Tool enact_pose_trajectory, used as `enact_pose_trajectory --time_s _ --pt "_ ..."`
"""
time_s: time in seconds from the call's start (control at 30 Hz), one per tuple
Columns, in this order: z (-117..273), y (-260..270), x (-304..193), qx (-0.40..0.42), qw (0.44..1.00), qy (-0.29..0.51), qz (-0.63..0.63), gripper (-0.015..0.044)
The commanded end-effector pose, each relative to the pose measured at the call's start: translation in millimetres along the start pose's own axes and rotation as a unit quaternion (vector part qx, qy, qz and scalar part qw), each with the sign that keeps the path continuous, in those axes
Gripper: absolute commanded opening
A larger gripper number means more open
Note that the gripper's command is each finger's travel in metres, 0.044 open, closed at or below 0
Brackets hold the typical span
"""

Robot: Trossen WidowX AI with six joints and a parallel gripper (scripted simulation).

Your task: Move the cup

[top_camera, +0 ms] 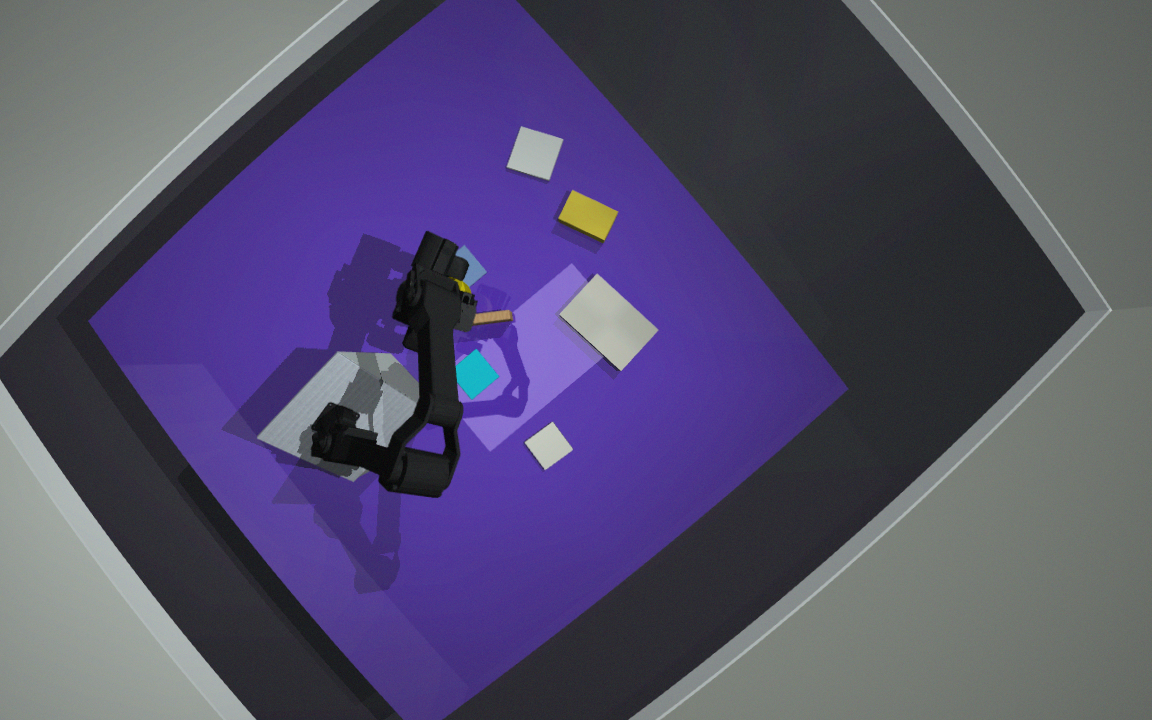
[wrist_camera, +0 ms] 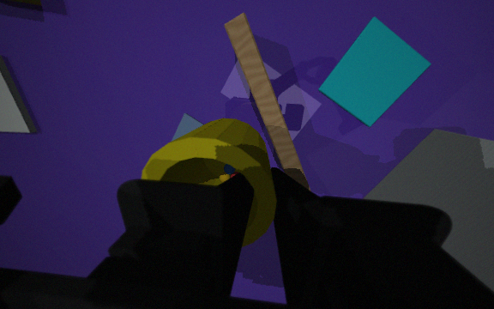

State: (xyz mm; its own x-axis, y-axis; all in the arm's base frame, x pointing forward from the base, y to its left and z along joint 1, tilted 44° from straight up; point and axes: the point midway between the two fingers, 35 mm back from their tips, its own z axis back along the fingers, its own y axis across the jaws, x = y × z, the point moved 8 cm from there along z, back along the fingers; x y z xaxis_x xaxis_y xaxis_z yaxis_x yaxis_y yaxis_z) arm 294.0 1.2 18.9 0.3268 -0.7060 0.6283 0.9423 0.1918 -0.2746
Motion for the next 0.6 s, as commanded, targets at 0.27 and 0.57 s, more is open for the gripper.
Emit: enact_pose_trajectory --time_s 0.27,0.57 --pt "0 -19 10 -0.002 1.000 -0.002 0.001 0.0000" --pt "0 -33 18 -0.002 1.000 -0.002 0.002 0.0000"
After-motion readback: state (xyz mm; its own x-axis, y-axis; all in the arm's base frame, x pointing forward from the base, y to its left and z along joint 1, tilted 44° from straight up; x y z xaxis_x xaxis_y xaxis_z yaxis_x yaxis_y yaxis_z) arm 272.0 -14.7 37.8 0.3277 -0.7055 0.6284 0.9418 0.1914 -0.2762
